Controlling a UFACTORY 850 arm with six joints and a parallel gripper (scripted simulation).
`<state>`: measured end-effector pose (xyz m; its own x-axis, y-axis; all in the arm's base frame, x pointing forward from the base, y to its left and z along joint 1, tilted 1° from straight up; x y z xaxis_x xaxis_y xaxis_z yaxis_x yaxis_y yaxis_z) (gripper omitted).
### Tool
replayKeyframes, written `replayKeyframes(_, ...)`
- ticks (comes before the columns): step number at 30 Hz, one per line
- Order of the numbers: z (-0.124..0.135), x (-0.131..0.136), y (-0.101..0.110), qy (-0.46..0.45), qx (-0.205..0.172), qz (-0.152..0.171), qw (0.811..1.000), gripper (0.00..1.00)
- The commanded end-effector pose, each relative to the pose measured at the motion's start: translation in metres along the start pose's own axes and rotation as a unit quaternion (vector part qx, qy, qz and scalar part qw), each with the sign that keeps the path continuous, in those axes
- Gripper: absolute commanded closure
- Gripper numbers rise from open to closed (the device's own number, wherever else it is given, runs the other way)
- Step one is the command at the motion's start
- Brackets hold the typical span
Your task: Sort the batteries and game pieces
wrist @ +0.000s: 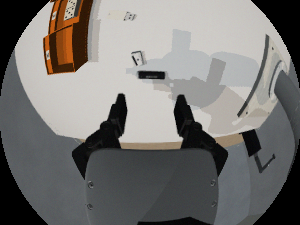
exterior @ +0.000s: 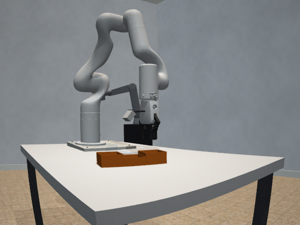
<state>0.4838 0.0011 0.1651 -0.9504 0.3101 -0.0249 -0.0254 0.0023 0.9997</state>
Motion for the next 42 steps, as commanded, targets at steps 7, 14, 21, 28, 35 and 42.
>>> replayKeyframes(7,0.0,-0.001,0.001,0.0,0.0,-0.001,1.0,0.29)
replayKeyframes(14,0.0,-0.001,-0.019,0.0,0.0,-0.001,1.0,0.29)
replayKeyframes(21,0.0,-0.001,-0.047,0.0,0.0,-0.001,1.0,0.29)
replayKeyframes(28,0.0,-0.001,-0.062,0.0,0.0,-0.001,1.0,0.29)
replayKeyframes(35,0.0,-0.001,-0.068,0.0,0.0,-0.001,1.0,0.29)
replayKeyframes(42,0.0,-0.001,-0.074,0.0,0.0,-0.001,1.0,0.29)
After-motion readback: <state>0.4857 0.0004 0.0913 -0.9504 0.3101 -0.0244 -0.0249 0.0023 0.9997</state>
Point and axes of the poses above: the point where the finger pads meet when closed, its own y axis back along the fingers, its own x axis across the jaws, z = x × y, the point moved 8 cm from there along y, back along the fingers, and after that the axes turned 5 degrees about -y, right-handed, at the moved point
